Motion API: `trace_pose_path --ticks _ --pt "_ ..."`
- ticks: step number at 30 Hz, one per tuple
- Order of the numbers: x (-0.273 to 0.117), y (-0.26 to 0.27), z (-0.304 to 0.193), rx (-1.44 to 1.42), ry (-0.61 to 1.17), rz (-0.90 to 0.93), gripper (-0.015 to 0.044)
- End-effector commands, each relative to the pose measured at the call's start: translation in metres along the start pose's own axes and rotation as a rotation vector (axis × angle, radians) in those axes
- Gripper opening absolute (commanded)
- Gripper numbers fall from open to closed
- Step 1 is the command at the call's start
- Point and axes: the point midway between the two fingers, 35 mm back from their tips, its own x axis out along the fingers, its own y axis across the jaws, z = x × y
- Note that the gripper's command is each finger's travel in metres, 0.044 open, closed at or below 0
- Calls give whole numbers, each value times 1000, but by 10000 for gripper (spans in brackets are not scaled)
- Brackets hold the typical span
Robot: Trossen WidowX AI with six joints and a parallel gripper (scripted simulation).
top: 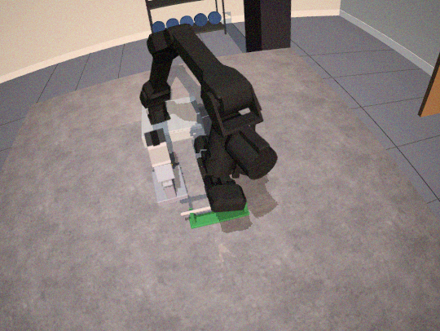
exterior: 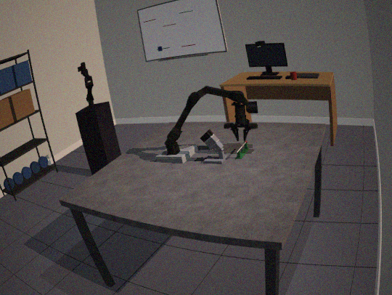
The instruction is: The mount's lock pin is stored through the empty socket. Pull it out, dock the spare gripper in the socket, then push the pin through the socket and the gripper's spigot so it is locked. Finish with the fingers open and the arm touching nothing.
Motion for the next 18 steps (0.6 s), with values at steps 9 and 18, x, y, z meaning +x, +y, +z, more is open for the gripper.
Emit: trace_pose_path --ticks 9,18 --pt "20 2 7 2 -4 -2 180" --pt "35 2 11 2 -4 -2 180"
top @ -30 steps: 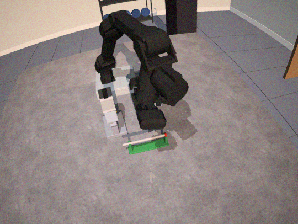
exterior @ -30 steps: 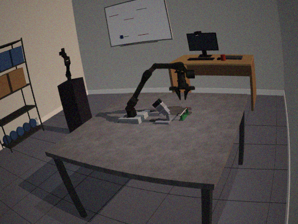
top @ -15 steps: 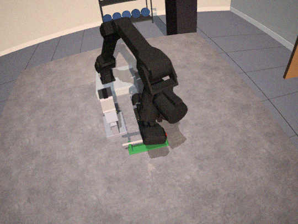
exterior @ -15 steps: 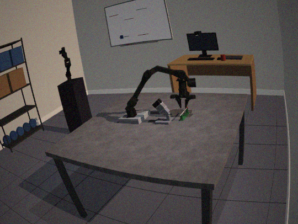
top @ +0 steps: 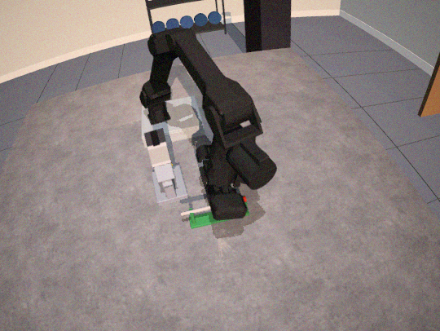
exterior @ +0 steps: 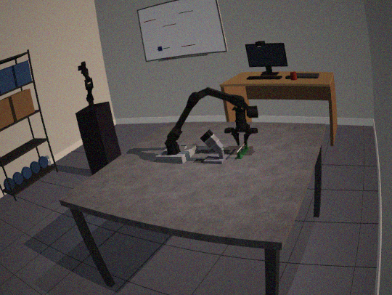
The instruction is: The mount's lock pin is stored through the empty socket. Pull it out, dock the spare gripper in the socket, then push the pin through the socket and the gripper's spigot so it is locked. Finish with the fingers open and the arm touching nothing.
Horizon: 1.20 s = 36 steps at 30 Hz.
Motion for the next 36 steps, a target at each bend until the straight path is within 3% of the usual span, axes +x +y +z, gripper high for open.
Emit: trace_pose_path --ticks 1,28,35,36 --pt "9 1 3 4 -2 6 180" --pt "40 4 10 4 -2 6 180" --pt "40 4 10 4 -2 6 0" --pt "40 4 10 4 -2 6 0"
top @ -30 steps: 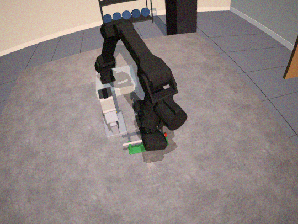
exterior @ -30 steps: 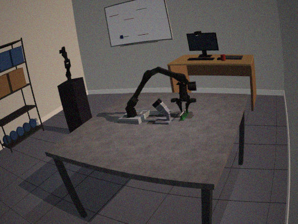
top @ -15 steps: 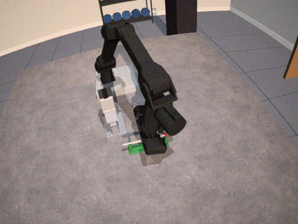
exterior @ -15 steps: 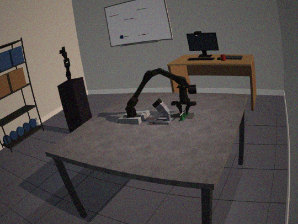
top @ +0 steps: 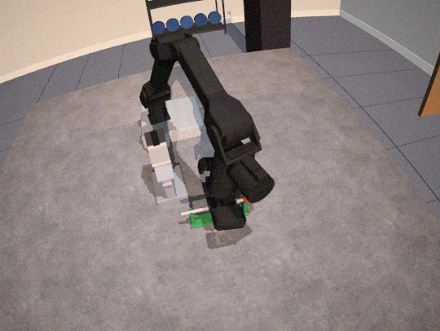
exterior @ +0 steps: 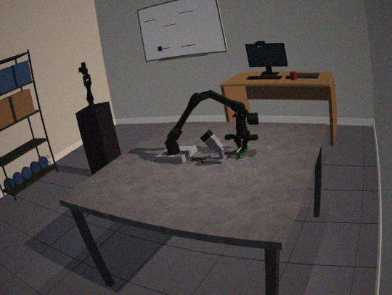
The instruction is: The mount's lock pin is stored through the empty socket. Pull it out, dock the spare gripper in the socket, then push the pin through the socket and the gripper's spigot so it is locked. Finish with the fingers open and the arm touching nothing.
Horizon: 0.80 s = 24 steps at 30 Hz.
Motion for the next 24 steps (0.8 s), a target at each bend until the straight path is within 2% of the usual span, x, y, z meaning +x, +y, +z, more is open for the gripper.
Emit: trace_pose_path --ticks 1,11,24 --pt "1 0 1 5 -3 0 0" --pt "-2 0 0 5 -3 0 0" --pt "-37 -2 -9 5 -3 0 0"
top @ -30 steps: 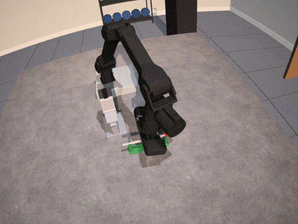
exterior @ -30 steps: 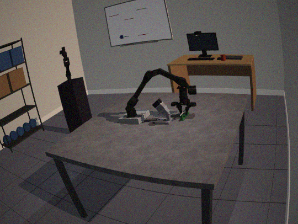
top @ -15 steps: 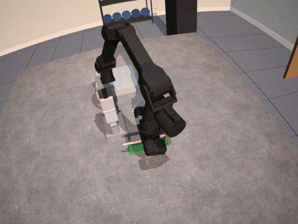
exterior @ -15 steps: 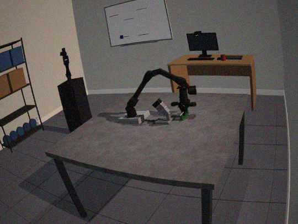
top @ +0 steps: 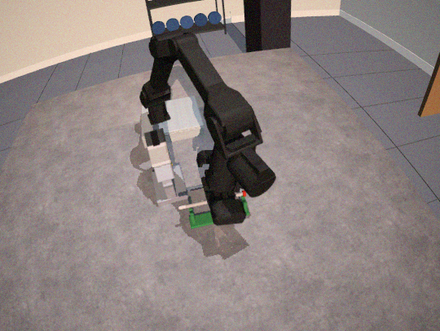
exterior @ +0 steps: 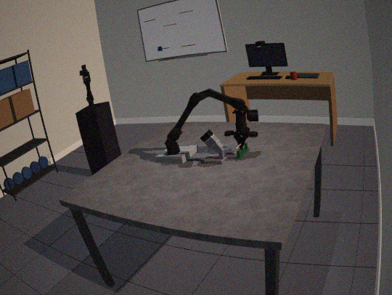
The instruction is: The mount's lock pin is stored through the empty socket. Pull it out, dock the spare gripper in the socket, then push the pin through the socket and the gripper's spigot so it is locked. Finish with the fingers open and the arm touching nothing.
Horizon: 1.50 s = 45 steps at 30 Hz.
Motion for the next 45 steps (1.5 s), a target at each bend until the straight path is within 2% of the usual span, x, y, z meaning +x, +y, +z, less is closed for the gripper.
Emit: trace_pose_path --ticks 1,11,28,45 --pt "-20 -2 -4 6 -9 -19 0" --pt "-46 0 -12 6 -9 -19 0" --pt "-39 1 -11 -7 -4 -9 7" --pt "-56 48 -2 -25 -7 -11 0"
